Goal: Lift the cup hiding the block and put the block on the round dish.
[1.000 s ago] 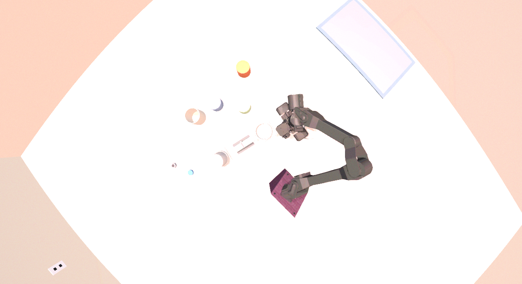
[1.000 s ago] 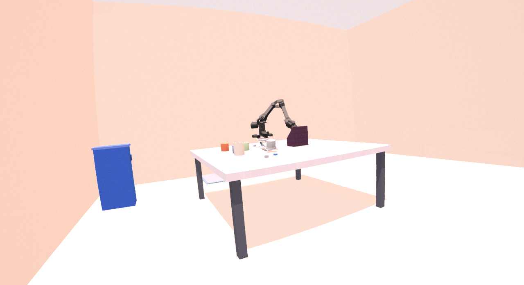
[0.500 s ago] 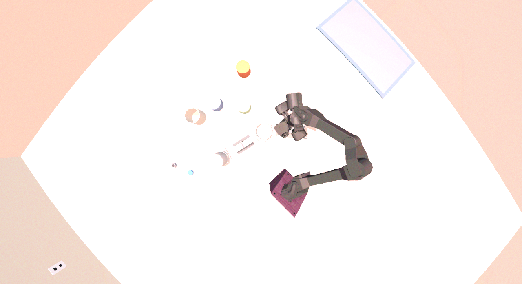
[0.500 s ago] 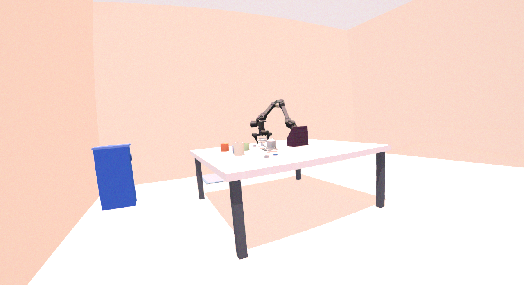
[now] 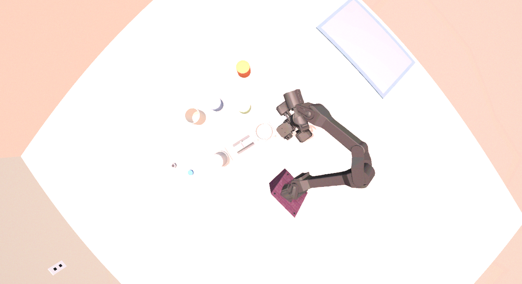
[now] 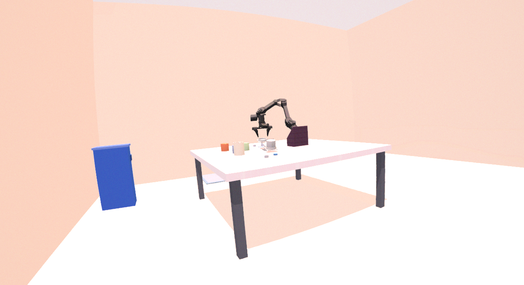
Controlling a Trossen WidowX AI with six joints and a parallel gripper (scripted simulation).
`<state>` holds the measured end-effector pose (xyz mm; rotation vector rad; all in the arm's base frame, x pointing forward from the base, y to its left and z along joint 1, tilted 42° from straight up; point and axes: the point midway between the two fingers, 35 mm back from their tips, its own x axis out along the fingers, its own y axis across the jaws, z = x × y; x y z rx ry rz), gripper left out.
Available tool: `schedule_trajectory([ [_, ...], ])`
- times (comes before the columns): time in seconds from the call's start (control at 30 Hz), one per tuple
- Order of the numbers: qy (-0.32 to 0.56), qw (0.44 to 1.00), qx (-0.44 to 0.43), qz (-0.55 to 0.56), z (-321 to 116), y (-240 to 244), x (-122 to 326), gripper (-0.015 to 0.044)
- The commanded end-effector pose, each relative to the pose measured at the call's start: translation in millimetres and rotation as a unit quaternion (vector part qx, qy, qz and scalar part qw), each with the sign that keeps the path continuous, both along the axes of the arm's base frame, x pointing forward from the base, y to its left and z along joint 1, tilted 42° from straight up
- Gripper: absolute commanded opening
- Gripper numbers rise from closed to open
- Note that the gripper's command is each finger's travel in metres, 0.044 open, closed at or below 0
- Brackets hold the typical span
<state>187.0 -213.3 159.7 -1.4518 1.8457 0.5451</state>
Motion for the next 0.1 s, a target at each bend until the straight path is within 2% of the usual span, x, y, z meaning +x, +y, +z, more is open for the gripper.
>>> schedule_trajectory([
  [0.0, -0.009, 1.000, -0.007, 0.001, 17.8, 11.2, 0.9, 0.0440],
  [0.07, -0.009, 1.000, -0.007, 0.001, 17.8, 11.2, 0.9, 0.0440],
])
